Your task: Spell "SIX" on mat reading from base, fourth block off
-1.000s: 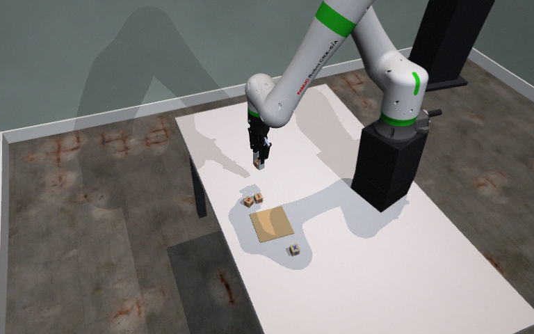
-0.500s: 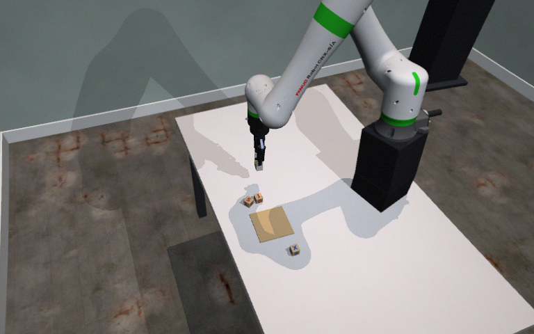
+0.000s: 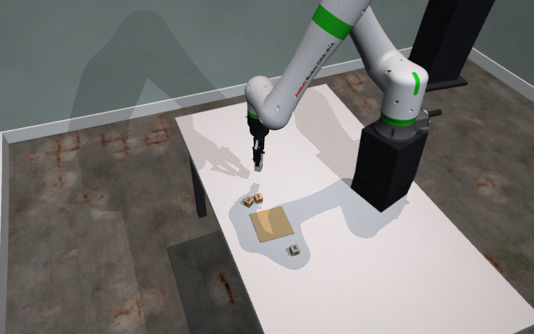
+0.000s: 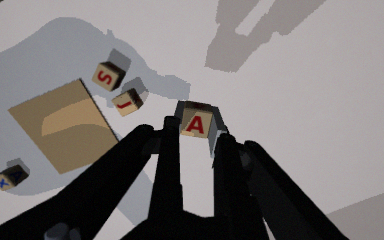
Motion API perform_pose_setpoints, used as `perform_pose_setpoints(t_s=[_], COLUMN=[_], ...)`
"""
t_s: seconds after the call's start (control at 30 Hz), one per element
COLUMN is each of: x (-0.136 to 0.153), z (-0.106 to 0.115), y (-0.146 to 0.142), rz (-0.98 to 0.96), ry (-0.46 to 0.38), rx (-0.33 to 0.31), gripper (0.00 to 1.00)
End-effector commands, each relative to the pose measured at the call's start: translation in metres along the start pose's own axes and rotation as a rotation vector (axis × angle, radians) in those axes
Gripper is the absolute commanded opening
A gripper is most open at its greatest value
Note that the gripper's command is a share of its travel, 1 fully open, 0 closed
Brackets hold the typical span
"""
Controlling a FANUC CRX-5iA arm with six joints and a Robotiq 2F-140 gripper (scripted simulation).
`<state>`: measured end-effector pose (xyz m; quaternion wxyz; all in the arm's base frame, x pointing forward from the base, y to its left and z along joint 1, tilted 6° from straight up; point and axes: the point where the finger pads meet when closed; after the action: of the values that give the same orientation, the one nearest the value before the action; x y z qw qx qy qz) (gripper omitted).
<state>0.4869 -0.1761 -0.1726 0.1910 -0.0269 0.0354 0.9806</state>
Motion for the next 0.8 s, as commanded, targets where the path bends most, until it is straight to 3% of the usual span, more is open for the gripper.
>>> perform_pose_setpoints(t_s=[0.0, 0.77], x=[-0.0002, -0.0005], z=[-0.0017, -0.0104], y=[0.0000, 0.0003], rz=[-0.138, -0.776], ry=[0.009, 0.013], rx=[0.016, 0.012], gripper=[0.16, 0.16])
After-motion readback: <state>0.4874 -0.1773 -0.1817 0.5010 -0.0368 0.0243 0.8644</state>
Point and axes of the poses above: the point where the finger pads meet when closed, its own z axis back along the fingers, its own y axis across the jaws, x = y × z, and after that the axes turned 6 degrees about z, right-handed
